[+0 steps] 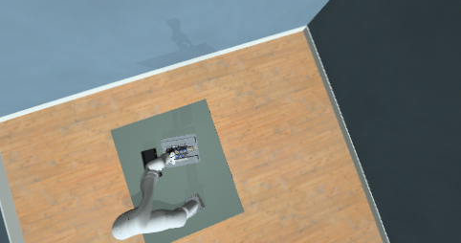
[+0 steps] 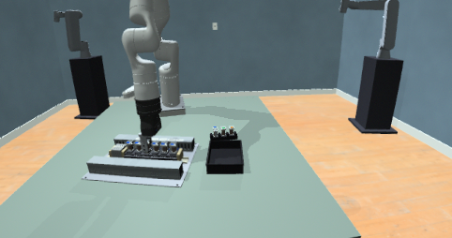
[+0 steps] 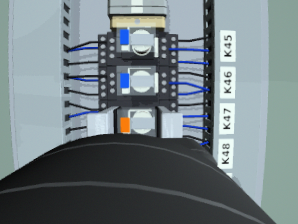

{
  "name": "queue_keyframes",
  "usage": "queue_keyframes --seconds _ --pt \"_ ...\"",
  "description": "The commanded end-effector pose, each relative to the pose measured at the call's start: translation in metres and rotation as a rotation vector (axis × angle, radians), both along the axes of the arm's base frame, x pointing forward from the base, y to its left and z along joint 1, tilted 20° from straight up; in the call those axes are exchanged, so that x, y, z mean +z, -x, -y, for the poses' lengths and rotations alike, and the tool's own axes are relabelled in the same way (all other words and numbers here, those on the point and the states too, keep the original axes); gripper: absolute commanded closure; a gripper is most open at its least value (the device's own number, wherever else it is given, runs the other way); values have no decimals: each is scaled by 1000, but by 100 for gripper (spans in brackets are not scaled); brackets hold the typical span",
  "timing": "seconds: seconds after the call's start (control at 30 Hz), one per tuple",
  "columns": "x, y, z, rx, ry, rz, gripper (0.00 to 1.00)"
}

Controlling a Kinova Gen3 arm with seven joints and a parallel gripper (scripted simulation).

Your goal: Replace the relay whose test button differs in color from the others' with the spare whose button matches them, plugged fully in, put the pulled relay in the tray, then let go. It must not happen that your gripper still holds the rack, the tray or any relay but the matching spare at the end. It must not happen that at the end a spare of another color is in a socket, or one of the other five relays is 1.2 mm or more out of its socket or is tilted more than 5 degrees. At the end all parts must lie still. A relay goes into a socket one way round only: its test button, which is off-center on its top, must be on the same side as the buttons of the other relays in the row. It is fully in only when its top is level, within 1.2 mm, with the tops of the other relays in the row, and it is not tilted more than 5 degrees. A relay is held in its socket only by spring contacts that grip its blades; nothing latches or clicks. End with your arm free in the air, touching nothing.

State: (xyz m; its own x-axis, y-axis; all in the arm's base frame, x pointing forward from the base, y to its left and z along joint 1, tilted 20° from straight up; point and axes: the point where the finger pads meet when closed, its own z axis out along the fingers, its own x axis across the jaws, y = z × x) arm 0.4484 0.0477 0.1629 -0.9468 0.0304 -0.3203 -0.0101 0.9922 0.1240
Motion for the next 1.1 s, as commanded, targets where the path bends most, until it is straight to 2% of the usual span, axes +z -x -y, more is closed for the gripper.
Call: queue_keyframes --seconds 0.0,1.07 --pt "3 0 0 -1 0 4 100" --pt "12 4 1 0 0 4 100"
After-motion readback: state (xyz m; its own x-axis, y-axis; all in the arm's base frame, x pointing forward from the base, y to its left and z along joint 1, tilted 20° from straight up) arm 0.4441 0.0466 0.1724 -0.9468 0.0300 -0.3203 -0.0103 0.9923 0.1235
